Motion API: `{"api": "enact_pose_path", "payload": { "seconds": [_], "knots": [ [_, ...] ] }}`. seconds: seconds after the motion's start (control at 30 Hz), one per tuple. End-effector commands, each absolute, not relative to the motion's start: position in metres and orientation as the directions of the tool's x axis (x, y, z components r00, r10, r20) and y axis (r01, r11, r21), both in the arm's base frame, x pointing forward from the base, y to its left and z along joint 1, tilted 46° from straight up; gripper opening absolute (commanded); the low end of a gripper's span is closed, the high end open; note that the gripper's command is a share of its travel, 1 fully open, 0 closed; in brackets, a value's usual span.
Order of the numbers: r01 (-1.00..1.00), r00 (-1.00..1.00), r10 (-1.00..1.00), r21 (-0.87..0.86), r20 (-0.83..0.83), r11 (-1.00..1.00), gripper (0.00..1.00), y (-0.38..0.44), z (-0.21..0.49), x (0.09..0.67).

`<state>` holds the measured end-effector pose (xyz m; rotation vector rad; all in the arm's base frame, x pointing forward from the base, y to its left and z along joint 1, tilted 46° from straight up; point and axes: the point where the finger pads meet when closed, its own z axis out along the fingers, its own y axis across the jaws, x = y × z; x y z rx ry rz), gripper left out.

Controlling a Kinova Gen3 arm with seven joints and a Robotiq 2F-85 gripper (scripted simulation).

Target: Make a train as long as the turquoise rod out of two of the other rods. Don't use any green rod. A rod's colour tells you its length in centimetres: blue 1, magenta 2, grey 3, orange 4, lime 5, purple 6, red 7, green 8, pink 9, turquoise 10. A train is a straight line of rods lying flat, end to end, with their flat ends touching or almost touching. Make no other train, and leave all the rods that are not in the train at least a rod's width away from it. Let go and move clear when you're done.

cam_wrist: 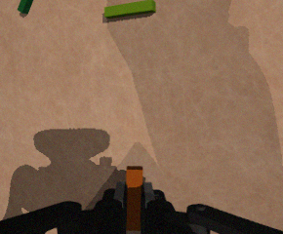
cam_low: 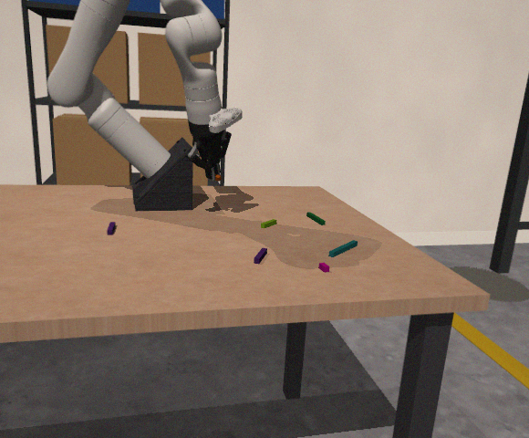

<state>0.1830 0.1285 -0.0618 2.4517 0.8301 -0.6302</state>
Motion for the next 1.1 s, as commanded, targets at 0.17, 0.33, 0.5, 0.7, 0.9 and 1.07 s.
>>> {"api": "enact_pose_path", "payload": {
  "seconds": [0.17, 0.33, 0.5, 0.7, 0.9, 1.07],
  "knots": [
    [0.738, 0.65, 0.521, 0.296, -0.552, -0.606, 0.05, 0.116, -0.045, 0.212],
    [0.801, 0.588, 0.58, 0.308, -0.564, -0.513, 0.05, 0.104, -0.031, 0.236],
    [0.847, 0.53, 0.621, 0.316, -0.577, -0.428, 0.05, 0.095, -0.018, 0.256],
    [0.873, 0.487, 0.645, 0.319, -0.589, -0.368, 0.05, 0.09, -0.009, 0.27],
    [0.9, 0.433, 0.668, 0.322, -0.605, -0.292, 0.05, 0.084, 0.003, 0.286],
    [0.915, 0.398, 0.679, 0.322, -0.617, -0.243, 0.05, 0.08, 0.011, 0.296]
  ]
}}
